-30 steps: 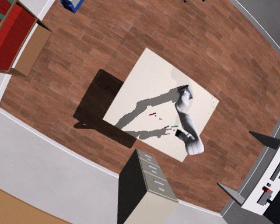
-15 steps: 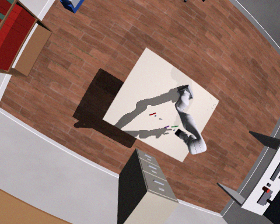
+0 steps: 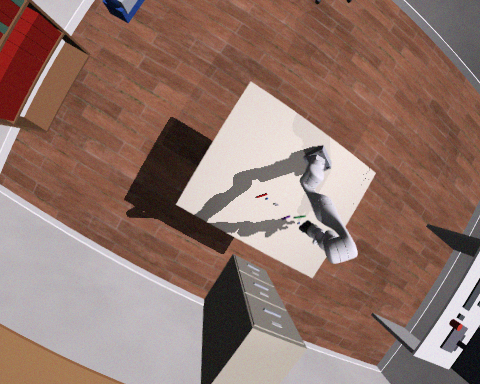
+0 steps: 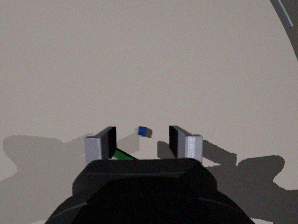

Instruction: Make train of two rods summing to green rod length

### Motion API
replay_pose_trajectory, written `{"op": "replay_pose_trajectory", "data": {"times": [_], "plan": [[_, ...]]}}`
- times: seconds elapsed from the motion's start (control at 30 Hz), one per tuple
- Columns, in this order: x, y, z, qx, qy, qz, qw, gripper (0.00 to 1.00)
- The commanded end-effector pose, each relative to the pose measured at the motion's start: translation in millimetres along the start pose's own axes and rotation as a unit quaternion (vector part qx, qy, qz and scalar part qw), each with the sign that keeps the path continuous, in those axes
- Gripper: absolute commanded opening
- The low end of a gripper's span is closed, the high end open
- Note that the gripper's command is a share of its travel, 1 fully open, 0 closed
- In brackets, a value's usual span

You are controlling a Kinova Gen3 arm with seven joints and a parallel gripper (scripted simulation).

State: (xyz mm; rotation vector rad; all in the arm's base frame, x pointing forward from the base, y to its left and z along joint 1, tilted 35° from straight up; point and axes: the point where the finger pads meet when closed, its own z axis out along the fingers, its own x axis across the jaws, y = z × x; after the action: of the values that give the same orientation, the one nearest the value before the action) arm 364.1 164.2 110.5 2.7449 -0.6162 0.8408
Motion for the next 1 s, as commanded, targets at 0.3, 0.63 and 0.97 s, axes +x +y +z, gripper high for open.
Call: {"op": "replay_pose_trajectory", "data": {"times": [0.3, 0.63, 0.97], "plan": [[0.0, 1.4, -1.4, 0.001, 0.001, 0.058, 0.998, 1.00], [0.5, 2.3, -1.5, 0.001, 0.000, 0.078, 0.997, 1.00], [0.7, 2.6, -1.6, 0.001, 0.000, 0.086, 0.996, 1.00]]}}
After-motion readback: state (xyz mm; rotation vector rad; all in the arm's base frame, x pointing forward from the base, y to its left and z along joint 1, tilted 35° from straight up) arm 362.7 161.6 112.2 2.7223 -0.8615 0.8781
